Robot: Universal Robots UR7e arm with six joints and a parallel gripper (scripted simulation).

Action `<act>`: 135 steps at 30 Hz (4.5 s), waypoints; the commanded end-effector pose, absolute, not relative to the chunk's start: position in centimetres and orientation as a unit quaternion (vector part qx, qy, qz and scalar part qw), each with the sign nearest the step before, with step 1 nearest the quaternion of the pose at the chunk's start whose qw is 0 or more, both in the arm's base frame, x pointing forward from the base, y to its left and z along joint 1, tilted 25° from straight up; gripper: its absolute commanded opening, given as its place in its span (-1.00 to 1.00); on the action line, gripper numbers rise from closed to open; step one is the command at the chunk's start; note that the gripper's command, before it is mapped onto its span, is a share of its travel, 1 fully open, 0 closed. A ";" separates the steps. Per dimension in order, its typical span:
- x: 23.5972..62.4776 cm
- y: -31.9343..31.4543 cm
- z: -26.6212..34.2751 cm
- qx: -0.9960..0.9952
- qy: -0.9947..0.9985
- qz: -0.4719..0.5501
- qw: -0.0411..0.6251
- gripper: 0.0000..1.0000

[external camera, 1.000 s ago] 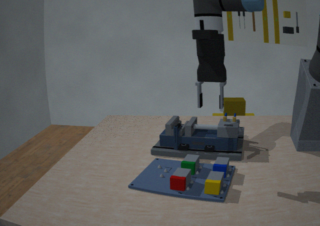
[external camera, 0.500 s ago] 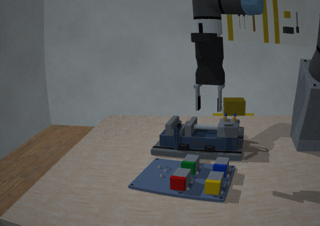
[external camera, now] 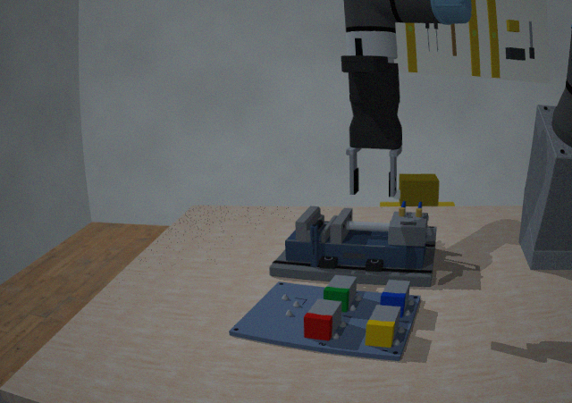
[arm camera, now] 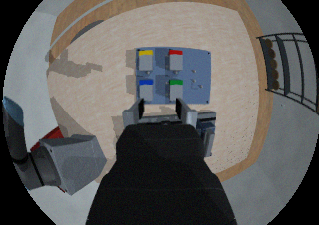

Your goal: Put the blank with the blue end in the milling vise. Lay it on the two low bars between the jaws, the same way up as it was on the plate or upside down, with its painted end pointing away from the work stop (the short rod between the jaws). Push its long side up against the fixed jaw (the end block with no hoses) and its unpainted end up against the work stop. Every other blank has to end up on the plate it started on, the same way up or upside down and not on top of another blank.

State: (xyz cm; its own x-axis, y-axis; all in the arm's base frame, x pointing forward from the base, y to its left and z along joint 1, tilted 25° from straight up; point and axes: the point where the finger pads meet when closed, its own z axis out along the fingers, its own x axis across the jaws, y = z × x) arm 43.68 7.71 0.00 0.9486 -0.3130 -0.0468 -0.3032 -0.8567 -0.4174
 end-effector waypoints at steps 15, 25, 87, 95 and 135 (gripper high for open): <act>43.9 7.2 0.7 -0.964 0.160 -0.014 0.214 1.00; 43.7 7.3 0.7 -0.963 0.160 -0.013 0.215 1.00; 42.9 5.1 -0.1 -0.964 0.160 -0.014 0.214 1.00; 43.0 4.9 -0.1 -0.964 0.160 -0.015 0.213 1.00; 43.0 4.9 -0.1 -0.964 0.160 -0.015 0.213 1.00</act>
State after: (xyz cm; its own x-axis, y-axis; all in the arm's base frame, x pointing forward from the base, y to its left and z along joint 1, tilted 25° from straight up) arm 42.99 4.89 -0.09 0.9484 -0.3143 -0.0410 -0.3022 -0.8576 -0.4161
